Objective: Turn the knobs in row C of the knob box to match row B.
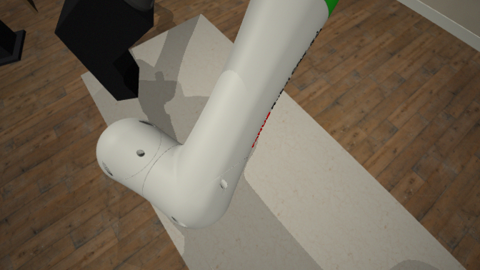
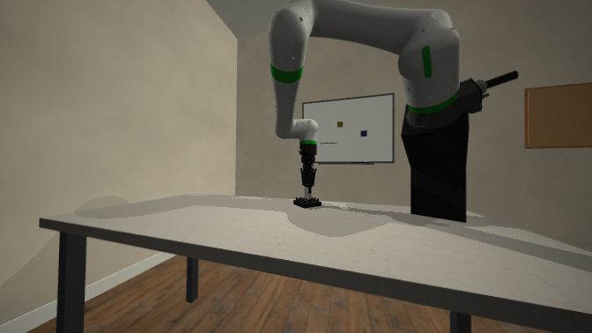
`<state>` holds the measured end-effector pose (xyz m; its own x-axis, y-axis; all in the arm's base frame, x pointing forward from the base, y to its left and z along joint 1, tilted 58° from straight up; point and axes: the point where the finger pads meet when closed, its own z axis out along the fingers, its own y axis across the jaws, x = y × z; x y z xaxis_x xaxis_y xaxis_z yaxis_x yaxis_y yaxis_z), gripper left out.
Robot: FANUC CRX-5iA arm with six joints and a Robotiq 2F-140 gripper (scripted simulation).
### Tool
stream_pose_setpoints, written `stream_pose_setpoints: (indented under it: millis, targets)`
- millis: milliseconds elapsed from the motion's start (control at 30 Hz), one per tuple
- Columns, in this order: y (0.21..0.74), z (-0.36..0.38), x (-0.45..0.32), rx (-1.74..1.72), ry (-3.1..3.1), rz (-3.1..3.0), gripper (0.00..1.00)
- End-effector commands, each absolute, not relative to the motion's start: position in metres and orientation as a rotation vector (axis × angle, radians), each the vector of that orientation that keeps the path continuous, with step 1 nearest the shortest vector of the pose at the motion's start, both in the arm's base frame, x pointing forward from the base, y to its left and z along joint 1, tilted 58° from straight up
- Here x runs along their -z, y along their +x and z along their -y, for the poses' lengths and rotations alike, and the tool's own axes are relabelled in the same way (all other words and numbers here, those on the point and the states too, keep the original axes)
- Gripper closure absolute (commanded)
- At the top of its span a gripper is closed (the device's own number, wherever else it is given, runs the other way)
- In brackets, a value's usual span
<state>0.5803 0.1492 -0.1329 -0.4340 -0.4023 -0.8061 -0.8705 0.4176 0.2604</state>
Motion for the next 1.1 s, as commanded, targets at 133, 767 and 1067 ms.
stream_pose_setpoints:
  millis: [133,767,1067]
  targets:
    - [0.579,-0.144,0.130,-0.907,-1.075,-2.013,0.88]
    - [0.572,-0.118,0.113,-0.907,-1.075,-2.013,0.88]
    - [0.572,-0.118,0.113,-0.907,-1.075,-2.013,0.88]
